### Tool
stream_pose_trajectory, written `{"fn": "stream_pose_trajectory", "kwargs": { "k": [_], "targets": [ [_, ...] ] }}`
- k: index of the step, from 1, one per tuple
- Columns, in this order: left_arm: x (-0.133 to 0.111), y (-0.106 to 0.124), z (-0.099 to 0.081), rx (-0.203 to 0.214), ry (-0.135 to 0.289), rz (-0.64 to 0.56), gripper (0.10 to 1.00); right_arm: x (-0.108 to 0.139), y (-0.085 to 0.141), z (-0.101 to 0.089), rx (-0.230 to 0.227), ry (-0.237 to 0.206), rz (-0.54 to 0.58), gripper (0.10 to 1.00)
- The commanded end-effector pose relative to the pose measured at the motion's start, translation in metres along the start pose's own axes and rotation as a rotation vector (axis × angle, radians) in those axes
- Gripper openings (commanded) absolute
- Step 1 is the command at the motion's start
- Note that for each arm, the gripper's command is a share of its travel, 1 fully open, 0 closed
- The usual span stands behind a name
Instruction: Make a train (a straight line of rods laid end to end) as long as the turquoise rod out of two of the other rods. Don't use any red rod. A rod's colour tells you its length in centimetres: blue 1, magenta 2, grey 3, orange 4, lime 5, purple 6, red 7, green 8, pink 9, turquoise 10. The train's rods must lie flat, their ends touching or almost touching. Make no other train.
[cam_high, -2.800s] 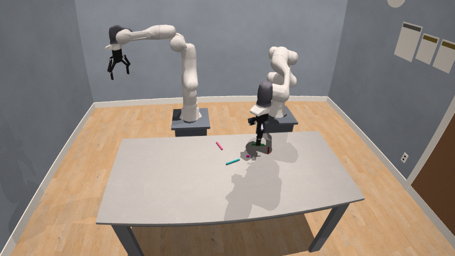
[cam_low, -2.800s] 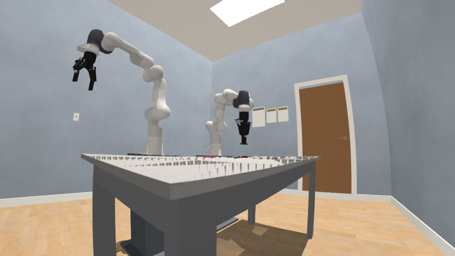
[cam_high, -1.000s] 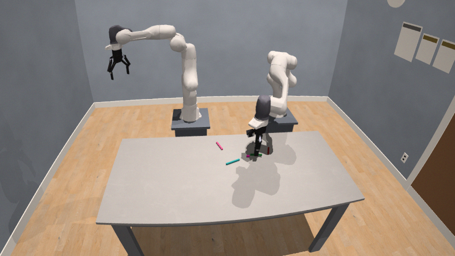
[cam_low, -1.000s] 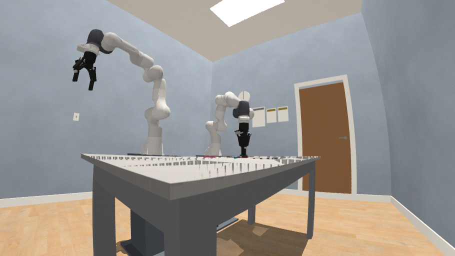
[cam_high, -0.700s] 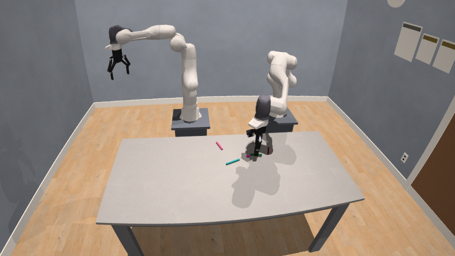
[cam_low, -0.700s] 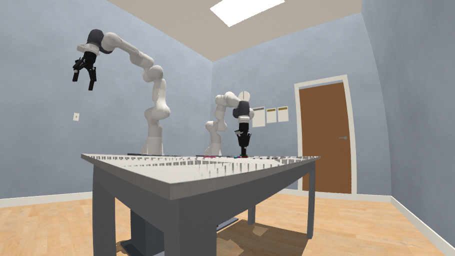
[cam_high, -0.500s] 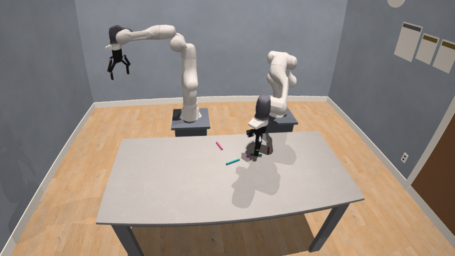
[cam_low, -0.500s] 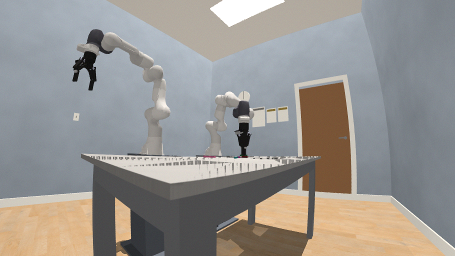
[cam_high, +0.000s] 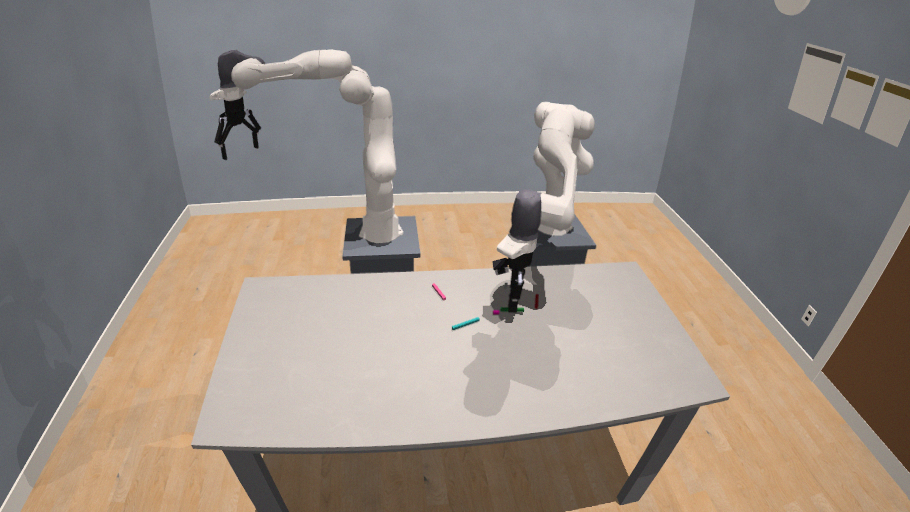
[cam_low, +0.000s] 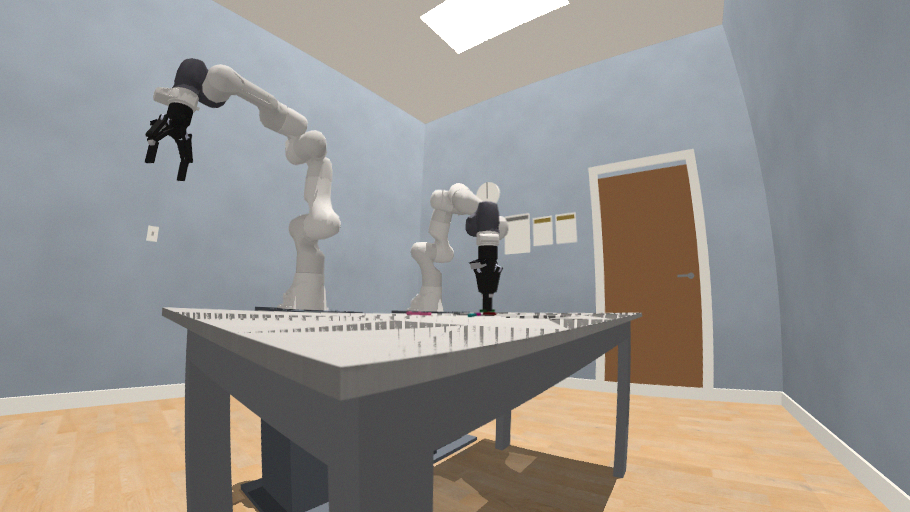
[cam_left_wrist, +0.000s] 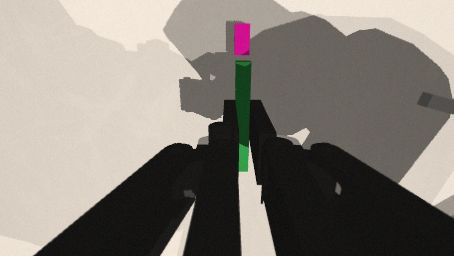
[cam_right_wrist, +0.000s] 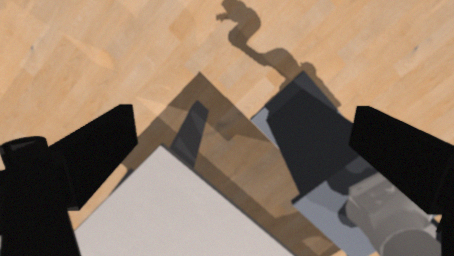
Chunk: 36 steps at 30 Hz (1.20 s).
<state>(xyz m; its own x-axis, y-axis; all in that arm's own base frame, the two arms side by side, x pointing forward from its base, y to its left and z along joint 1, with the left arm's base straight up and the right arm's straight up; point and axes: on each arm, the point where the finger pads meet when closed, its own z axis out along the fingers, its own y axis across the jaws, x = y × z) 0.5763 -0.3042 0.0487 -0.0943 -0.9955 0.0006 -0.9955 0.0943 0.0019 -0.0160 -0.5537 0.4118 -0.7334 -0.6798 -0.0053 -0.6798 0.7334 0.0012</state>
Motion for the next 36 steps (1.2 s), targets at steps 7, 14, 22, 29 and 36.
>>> {"fn": "stream_pose_trajectory", "kwargs": {
  "k": [7,14,22,29,36],
  "targets": [
    [0.0001,-0.0010,0.0003,0.002,-0.001,-0.003,0.124,0.0017,0.0009,-0.0012,0.001,0.005,-0.005,1.000],
    [0.0001,-0.0010,0.0003,0.002,-0.001,-0.003,0.124,0.0017,0.0009,-0.0012,0.001,0.005,-0.005,1.000],
    [0.0001,-0.0010,0.0003,0.002,-0.001,-0.003,0.124,0.0017,0.0009,-0.0012,0.001,0.005,-0.005,1.000],
    [0.0001,-0.0010,0.0021,0.002,-0.001,-0.003,0.124,0.0017,0.0009,-0.0012,0.001,0.005,-0.005,1.000],
    [0.0001,-0.0010,0.0069,0.002,-0.001,-0.003,0.124,0.0017,0.0009,-0.0012,0.001,0.005,-0.005,1.000]
  ]
}}
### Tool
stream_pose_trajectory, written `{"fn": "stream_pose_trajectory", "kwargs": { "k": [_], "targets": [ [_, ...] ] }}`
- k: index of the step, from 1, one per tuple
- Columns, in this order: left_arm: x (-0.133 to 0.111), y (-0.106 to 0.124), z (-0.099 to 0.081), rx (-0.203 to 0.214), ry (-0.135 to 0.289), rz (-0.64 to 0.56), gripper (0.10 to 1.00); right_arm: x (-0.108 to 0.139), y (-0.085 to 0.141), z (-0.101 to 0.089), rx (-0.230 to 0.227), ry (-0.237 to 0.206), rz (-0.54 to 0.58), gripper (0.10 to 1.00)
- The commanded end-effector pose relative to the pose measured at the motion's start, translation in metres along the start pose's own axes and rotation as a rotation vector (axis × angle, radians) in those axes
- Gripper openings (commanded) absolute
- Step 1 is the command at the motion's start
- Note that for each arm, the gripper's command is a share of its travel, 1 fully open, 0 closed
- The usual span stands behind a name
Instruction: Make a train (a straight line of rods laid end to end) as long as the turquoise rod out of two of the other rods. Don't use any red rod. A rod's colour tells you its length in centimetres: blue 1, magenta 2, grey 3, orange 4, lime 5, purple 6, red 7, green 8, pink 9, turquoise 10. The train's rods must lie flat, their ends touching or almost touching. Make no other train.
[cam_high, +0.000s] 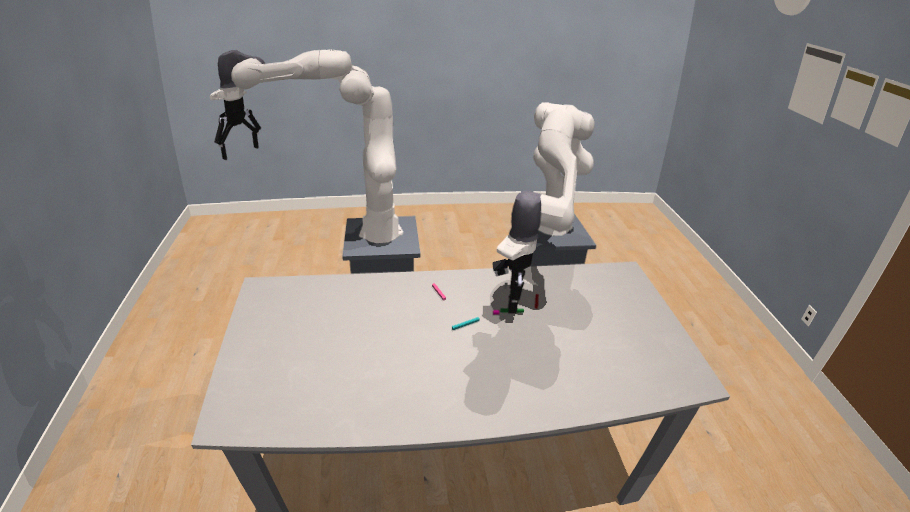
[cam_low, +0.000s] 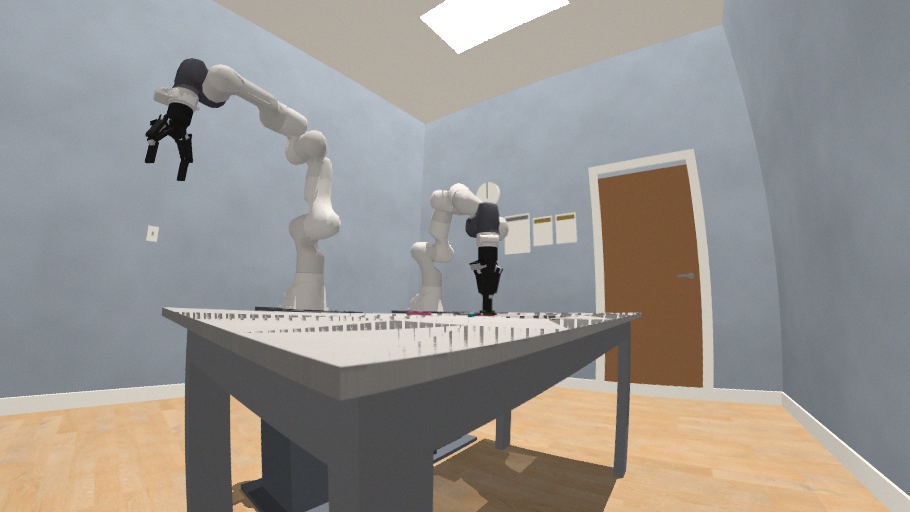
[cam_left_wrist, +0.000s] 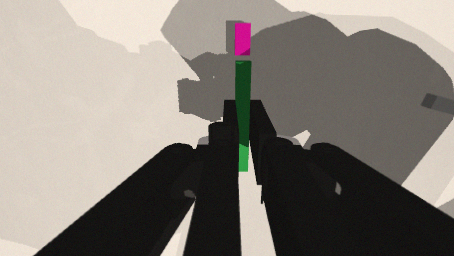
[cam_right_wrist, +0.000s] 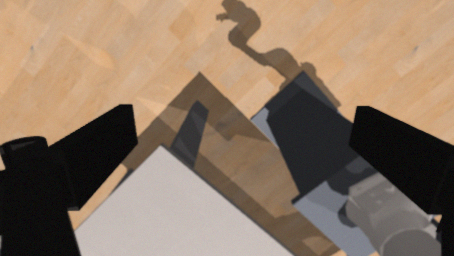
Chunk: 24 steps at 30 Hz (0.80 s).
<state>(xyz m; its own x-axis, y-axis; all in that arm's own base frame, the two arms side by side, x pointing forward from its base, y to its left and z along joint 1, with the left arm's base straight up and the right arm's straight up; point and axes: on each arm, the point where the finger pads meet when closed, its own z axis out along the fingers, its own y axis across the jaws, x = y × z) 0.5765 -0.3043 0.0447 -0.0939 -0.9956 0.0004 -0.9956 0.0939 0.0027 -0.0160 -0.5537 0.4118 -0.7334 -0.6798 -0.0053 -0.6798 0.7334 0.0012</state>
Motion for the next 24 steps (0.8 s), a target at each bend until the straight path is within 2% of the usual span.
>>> {"fn": "stream_pose_trajectory", "kwargs": {
  "k": [1,24],
  "targets": [
    [0.0001,-0.0009,0.0037,0.003,0.000,-0.003,0.124,0.0017,0.0009,-0.0012,0.001,0.005,-0.005,1.000],
    [0.0001,-0.0009,0.0076,0.003,0.000,-0.003,0.124,0.0017,0.0009,-0.0012,0.001,0.005,-0.005,1.000]
  ]
}}
